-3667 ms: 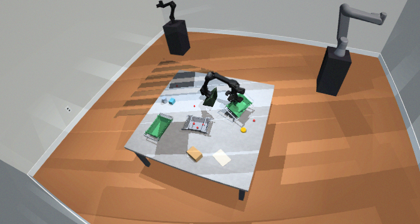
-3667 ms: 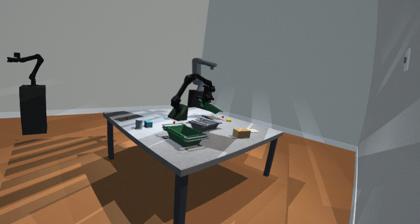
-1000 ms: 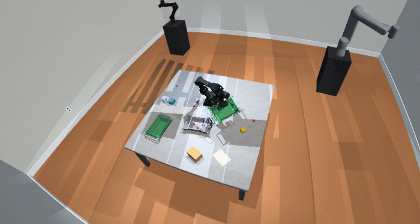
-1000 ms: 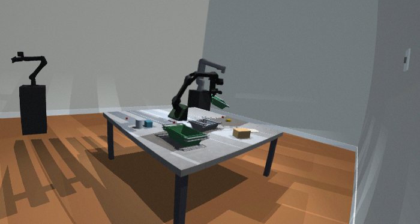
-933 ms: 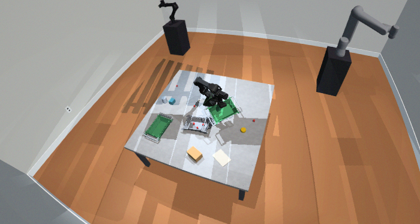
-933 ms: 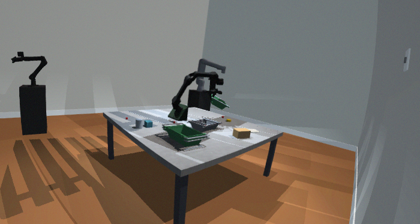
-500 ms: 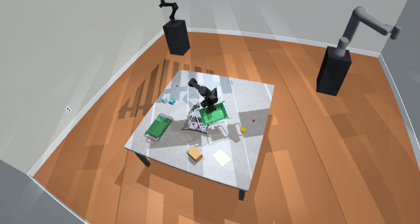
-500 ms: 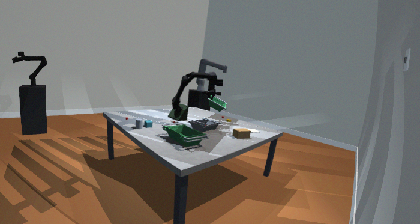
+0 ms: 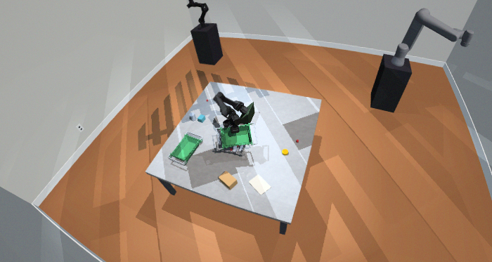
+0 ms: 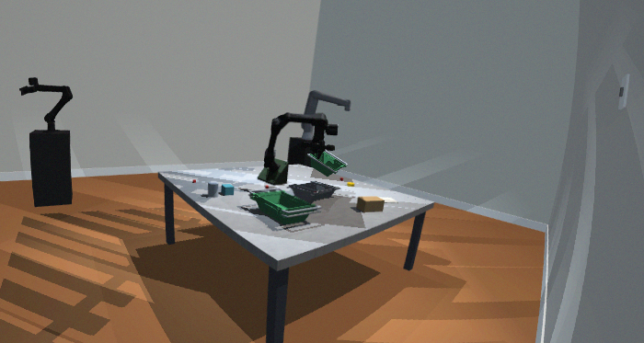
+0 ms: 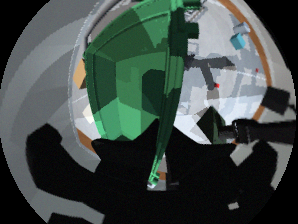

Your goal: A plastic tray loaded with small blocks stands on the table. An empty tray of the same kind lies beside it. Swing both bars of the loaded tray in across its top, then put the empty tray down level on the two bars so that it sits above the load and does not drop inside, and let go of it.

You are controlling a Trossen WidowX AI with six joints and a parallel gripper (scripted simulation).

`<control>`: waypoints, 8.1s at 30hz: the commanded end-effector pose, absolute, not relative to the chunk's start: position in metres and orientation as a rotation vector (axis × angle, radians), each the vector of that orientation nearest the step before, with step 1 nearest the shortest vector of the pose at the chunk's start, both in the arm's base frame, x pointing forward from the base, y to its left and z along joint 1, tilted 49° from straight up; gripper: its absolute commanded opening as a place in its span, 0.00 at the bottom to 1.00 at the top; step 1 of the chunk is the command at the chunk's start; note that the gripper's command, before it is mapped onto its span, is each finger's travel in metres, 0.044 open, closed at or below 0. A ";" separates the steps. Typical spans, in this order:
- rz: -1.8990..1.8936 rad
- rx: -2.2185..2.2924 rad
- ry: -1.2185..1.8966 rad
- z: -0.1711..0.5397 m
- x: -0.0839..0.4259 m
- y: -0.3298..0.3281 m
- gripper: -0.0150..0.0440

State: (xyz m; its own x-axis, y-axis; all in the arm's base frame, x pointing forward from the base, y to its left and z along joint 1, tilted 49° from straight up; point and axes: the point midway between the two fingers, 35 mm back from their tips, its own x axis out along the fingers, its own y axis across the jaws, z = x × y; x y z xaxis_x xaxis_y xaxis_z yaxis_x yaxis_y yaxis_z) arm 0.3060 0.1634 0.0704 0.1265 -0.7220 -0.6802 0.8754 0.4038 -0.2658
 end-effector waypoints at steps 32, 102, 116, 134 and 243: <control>-1.219 0.291 0.747 0.103 0.319 0.125 0.25; -1.349 0.473 0.630 0.076 0.324 0.067 0.25; -1.350 0.475 0.629 0.070 0.319 0.063 0.25; -1.351 0.475 0.629 0.065 0.315 0.060 0.25; -1.351 0.475 0.629 0.053 0.308 0.052 0.25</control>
State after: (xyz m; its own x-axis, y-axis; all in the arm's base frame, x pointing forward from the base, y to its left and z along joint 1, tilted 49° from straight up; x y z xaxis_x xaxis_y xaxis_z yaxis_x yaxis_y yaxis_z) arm 0.3136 0.0582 0.0577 0.1313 -0.7393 -0.6604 0.9837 0.1796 -0.0055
